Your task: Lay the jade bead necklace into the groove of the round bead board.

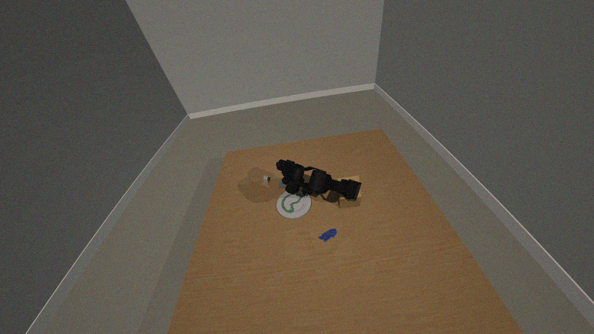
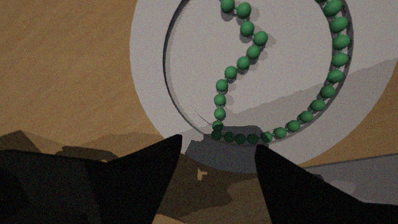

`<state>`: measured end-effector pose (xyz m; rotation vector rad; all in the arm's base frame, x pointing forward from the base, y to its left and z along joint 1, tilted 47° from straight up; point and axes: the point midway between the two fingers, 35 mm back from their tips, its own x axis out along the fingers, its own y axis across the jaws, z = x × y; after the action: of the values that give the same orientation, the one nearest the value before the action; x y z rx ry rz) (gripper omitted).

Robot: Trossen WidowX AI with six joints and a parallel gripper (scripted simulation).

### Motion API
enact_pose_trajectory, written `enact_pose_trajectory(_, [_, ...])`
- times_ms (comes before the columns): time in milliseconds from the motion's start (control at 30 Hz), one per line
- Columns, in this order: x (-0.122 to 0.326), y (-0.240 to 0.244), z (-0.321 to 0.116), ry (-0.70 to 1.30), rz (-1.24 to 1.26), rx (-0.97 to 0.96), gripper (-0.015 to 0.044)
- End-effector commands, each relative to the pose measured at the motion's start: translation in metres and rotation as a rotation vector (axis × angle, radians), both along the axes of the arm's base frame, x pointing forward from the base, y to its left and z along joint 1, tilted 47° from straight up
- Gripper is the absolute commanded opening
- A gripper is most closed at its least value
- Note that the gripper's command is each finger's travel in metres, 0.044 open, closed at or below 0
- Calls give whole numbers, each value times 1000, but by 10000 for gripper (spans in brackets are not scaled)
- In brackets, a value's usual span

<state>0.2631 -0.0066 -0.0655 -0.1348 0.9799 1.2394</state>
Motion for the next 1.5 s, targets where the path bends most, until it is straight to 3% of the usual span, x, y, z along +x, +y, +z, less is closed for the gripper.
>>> enact_pose_trajectory(0, [0,4,-2,8,-8,-5,120])
enact_pose_trajectory(1033, [0,28,-25,9,-8,-3,120])
enact_pose_trajectory(1200, [1,27,-23,1,-3,-7,0])
enact_pose_trajectory(1467, [1,27,-23,1,-3,-7,0])
